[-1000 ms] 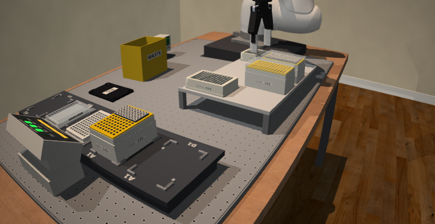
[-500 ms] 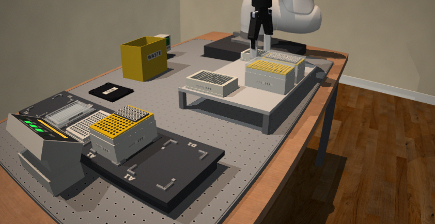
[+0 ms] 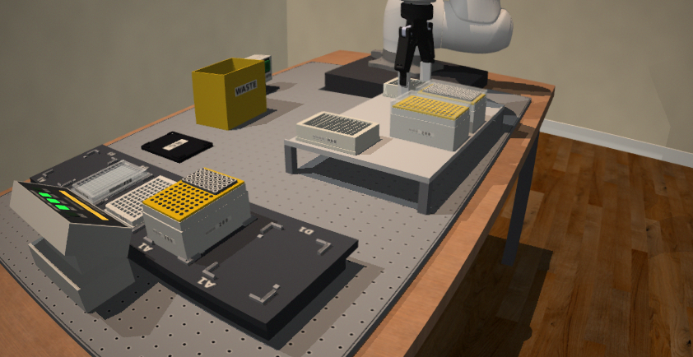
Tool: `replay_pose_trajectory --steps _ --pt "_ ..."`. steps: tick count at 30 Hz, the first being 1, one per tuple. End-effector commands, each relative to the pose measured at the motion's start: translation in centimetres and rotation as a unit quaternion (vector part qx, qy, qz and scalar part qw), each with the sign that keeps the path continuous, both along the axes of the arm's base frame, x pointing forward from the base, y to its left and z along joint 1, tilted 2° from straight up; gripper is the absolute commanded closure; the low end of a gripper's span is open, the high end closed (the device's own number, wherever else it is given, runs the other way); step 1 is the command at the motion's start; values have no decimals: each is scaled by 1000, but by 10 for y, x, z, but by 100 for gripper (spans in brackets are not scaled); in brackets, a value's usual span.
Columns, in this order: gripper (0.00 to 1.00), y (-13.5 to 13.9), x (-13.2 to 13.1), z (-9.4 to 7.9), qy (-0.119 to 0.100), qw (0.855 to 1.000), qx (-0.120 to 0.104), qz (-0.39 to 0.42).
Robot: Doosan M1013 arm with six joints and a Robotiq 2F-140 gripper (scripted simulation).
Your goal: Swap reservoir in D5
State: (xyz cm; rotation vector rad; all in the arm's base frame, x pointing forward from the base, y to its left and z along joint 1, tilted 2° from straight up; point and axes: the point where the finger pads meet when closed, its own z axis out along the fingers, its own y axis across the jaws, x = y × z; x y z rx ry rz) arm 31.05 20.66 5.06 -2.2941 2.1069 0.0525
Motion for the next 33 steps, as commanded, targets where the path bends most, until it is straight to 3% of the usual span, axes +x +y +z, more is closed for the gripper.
replay_pose_trajectory --steps 1,9,10,33 --pt "23 0 0 0 0 1000 0 0" --pt "23 0 0 0 0 1000 0 0" --pt "100 0 0 0 0 1000 0 0" --pt "100 0 0 0 0 1000 0 0"
